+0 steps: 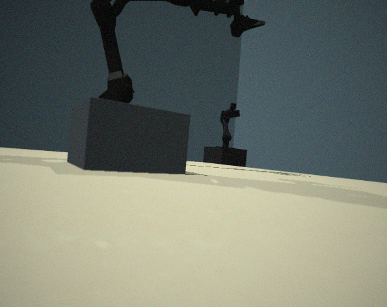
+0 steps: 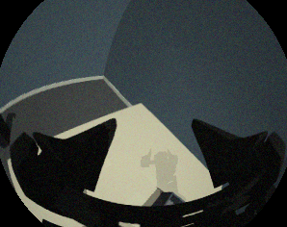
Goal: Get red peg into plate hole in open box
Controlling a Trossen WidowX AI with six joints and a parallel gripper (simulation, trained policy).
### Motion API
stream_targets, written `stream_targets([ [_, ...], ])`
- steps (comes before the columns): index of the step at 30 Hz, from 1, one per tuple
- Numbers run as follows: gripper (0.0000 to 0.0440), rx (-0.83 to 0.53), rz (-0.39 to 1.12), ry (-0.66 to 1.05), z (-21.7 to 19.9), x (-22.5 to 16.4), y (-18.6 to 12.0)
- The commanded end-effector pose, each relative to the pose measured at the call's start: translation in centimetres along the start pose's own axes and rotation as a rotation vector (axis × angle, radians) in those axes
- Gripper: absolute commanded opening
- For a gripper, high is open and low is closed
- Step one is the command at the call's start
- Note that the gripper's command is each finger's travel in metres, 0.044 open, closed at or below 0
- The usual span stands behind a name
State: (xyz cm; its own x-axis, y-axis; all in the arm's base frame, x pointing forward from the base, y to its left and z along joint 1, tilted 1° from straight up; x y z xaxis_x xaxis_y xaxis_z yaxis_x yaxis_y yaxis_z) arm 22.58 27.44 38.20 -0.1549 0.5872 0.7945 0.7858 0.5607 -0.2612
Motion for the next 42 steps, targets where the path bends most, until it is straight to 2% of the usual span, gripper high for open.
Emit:
stream_targets([
  [1, 0.0440, 0.033, 0.089, 0.082, 1.1, -2.8, 0.9],
  [11, 0.0440, 0.070, 0.338, 0.334, 3.5, -9.9, 2.2],
  [21, 0.0440, 0.047, 0.593, 0.580, 5.5, -16.4, 1.9],
  [31, 0.0440, -0.035, 0.850, 0.811, 7.1, -22.1, 0.5],
  [42, 0.0440, -0.193, 1.127, 1.039, 8.7, -27.3, -1.9],
])
Point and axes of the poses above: the point midway between the two fingers, 35 mm back from their tips, its own y axis out along the fingers, its own z axis across the jaws, x = y × z, the point moved 2 cm from there along -y, back along the fingers, and after that the axes turned 11 degrees about -y, right-handed, at the moved point
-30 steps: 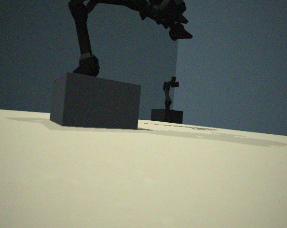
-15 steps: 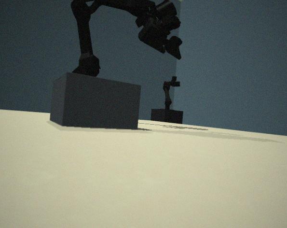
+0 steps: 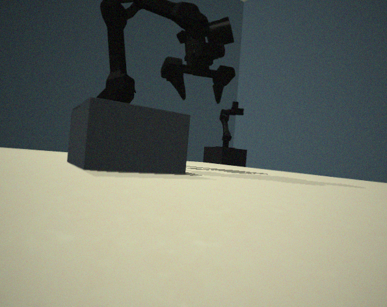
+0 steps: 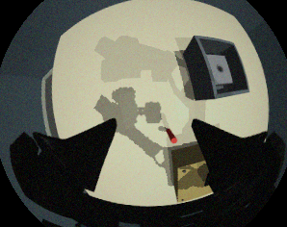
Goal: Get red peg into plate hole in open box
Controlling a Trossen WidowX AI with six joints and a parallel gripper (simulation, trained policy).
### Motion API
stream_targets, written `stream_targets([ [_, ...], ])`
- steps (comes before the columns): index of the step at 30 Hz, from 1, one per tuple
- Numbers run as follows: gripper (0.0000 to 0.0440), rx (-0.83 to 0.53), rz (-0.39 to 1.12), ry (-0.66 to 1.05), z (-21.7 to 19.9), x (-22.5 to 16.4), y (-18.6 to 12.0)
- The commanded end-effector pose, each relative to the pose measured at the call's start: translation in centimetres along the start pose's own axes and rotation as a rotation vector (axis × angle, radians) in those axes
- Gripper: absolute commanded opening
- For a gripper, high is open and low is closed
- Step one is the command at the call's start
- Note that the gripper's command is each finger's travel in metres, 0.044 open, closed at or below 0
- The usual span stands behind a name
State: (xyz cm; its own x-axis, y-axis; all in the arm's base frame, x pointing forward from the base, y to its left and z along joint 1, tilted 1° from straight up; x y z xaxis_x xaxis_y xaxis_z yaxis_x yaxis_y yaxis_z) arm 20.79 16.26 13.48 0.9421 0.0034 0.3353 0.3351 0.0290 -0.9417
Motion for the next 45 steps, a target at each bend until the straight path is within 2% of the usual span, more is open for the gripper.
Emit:
stream_targets([
  [1, 0.0440, -0.053, 0.074, 0.088, -1.2, -1.4, 1.2],
  [16, 0.0428, -0.233, 0.249, 0.437, -4.2, -5.4, 5.2],
  [33, 0.0413, -0.216, 0.237, 0.640, -4.4, -8.3, 11.1],
  [35, 0.0390, -0.216, 0.240, 0.656, -4.4, -8.7, 11.5],
  [37, 0.0349, -0.218, 0.247, 0.672, -4.5, -9.0, 11.8],
  [45, 0.0145, -0.217, 0.301, 0.713, -4.4, -9.5, 12.2],
])
Point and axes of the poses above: the point midway between the two fingers, 35 mm back from their tips, its own y axis out along the fingers, its own z axis across the jaws, x = y × z, the point moved 2 cm from there along -y, back along the fingers, and after that the axes turned 11 degrees about -y, right-handed, at the moved point
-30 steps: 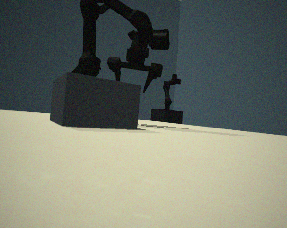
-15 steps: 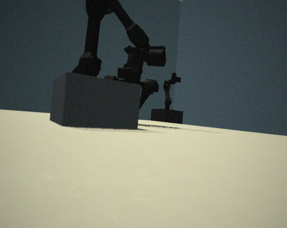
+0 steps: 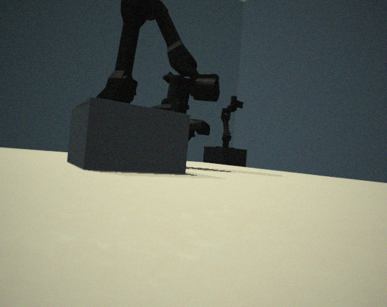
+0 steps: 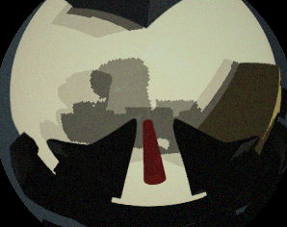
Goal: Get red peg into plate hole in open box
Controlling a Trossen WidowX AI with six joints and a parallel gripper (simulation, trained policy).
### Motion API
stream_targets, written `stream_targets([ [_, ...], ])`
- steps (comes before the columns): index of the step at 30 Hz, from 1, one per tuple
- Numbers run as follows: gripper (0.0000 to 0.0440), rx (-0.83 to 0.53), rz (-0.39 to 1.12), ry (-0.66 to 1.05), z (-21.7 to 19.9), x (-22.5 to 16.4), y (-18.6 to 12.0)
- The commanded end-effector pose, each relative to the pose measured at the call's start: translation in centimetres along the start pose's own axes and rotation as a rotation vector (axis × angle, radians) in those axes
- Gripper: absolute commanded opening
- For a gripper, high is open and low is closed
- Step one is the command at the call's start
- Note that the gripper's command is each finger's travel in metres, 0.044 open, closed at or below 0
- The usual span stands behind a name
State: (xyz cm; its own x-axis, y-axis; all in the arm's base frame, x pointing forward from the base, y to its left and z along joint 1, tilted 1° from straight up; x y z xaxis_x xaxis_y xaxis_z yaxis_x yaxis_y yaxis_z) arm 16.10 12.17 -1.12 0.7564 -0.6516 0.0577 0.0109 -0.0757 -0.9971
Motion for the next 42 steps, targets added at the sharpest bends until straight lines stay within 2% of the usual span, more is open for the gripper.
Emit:
stream_targets([
  [1, 0.0119, -0.006, 0.028, 0.012, 0.0, -0.1, 0.1],
  [5, 0.0014, -0.007, 0.058, 0.017, 0.2, 0.0, 0.0],
  [6, 0.0000, -0.009, 0.065, 0.019, 0.2, 0.1, 0.0],
  [27, 0.0000, 0.037, -0.140, -0.094, 1.2, 4.9, -6.2],
  [42, 0.0000, 0.049, -0.223, -0.083, 1.9, 10.2, -10.7],
])
Point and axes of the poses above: the point midway between the two fingers, 35 mm back from their tips, its own y axis out along the fingers, its own z axis across the jaws, x = y × z, the point moved 2 cm from there along -y, back along the fingers, and after that the axes turned 11 degrees about -y, right-handed, at the moved point
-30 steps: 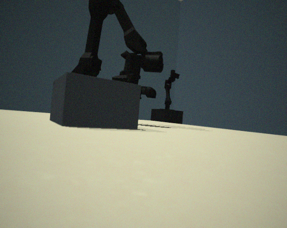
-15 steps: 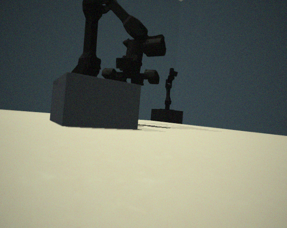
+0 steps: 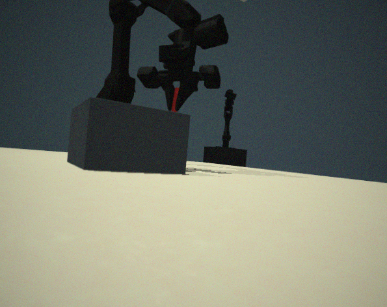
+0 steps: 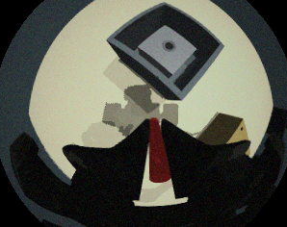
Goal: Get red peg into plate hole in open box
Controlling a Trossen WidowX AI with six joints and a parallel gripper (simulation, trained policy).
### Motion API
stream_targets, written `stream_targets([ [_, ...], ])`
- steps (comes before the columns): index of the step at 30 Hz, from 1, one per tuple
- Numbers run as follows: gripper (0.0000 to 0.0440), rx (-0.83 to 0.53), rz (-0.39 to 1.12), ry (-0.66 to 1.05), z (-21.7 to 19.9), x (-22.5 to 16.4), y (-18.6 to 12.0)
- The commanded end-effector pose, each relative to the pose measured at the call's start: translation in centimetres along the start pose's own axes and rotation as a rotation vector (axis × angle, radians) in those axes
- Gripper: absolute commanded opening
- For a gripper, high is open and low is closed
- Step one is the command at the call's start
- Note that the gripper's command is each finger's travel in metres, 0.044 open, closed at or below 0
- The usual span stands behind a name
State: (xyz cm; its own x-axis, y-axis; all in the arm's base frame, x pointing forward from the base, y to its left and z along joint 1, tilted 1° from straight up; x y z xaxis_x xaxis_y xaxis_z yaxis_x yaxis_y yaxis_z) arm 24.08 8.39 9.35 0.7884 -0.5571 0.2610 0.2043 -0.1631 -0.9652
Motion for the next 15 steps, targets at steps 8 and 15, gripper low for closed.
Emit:
stream_targets([
  [8, 0.0000, -0.014, -0.021, 0.051, -1.1, 4.4, -0.4],
  [15, 0.0000, -0.019, -0.023, 0.099, -2.2, 6.9, 0.1],
])
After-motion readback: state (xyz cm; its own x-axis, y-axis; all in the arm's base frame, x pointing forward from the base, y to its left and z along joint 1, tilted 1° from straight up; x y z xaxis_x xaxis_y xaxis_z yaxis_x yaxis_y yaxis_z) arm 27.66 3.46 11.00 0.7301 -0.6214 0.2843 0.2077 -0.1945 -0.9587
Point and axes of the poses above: the point midway between the two fingers, 35 mm back from their tips, its own y axis out along the fingers, its own z axis across the jaws, x = y × z, the point moved 2 cm from there along -y, back along the fingers, and after that the axes turned 11 degrees about -y, right-handed, at the moved point
